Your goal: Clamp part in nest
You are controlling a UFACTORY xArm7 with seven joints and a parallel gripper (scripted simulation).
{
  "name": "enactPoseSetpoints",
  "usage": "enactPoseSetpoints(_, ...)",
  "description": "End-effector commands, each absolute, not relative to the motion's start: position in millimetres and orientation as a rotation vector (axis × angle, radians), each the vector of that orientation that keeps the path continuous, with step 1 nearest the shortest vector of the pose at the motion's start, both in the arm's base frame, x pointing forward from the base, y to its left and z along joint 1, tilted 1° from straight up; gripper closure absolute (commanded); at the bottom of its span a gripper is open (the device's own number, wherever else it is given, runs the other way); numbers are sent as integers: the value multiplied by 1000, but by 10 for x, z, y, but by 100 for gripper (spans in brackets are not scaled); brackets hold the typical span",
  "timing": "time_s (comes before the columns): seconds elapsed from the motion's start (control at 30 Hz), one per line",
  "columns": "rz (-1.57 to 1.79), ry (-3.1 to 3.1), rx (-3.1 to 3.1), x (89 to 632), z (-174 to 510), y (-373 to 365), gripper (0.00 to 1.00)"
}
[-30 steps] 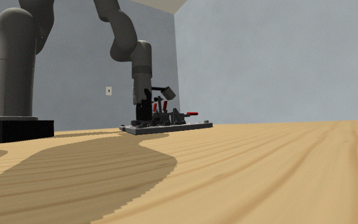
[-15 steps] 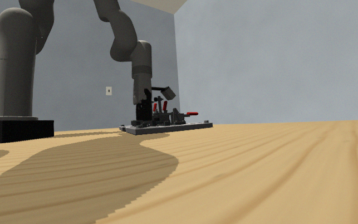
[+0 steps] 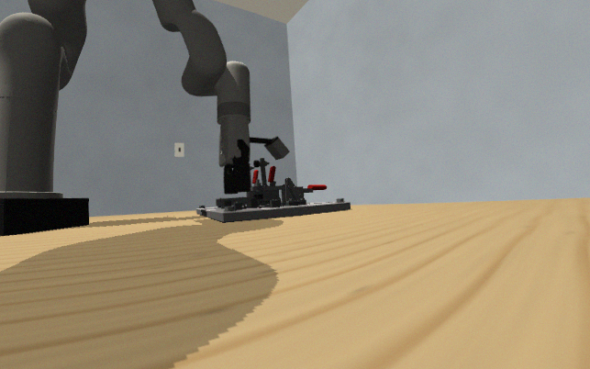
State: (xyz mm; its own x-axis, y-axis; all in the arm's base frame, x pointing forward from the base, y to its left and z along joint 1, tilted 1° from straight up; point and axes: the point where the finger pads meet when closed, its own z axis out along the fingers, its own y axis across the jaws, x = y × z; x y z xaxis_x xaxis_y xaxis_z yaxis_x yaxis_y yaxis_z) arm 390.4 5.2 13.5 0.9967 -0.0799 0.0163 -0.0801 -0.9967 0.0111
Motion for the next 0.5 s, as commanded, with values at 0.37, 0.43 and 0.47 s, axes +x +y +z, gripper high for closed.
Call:
enactPoseSetpoints(0.37, 32, -125, 3127, 3912, 590, 58, 0)
enactPoseSetpoints(0.43, 32, -125, 3127, 3912, 590, 58, 0)
enactPoseSetpoints(0.47, 32, -125, 3127, 3912, 599, 58, 0)
